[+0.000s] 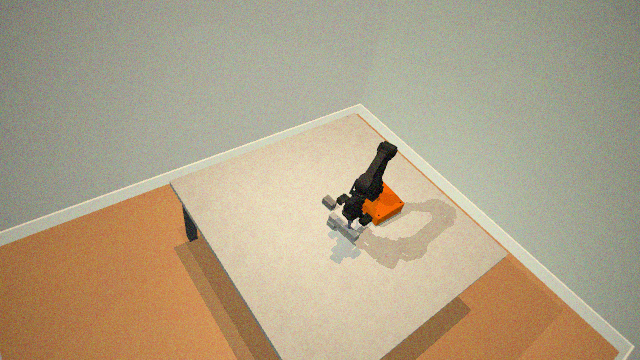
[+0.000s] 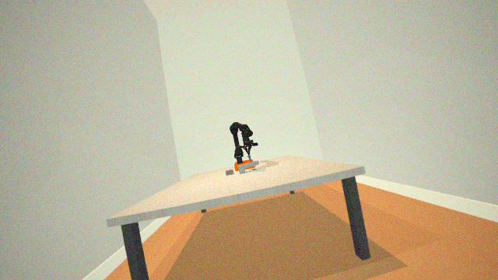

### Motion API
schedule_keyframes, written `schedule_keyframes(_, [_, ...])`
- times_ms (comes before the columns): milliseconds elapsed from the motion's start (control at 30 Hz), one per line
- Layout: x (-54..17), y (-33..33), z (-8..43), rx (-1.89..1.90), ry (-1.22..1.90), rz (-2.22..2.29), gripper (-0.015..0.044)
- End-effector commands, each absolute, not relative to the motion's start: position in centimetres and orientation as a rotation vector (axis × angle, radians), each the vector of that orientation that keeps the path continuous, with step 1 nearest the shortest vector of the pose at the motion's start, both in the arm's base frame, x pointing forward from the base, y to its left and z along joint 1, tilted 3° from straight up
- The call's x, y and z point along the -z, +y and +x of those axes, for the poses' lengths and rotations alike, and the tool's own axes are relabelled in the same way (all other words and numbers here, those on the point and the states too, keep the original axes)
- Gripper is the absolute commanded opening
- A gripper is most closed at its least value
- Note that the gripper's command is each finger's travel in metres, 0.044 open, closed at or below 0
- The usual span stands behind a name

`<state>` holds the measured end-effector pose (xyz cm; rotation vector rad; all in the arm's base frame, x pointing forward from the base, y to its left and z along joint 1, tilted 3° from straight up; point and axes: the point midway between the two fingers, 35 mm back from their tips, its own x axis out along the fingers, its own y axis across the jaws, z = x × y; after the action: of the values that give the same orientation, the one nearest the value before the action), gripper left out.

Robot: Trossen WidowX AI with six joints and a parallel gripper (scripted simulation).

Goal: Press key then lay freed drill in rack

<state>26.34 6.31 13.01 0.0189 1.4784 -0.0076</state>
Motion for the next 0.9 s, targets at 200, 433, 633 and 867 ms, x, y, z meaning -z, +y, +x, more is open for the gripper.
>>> schedule_keyframes(200, [-12.39,6.33,26.33,0.009,1.484,0.024,0.0000])
schedule_keyframes(433, [-12.12,6.38,26.52,0.009,1.484,0.024,0.0000])
schedule_keyframes(633, [-11.92,6.42,26.57,0.009,1.484,0.024,0.0000])
schedule_keyframes(867, [-11.69,6.46,26.45,0.009,1.484,0.024,0.0000])
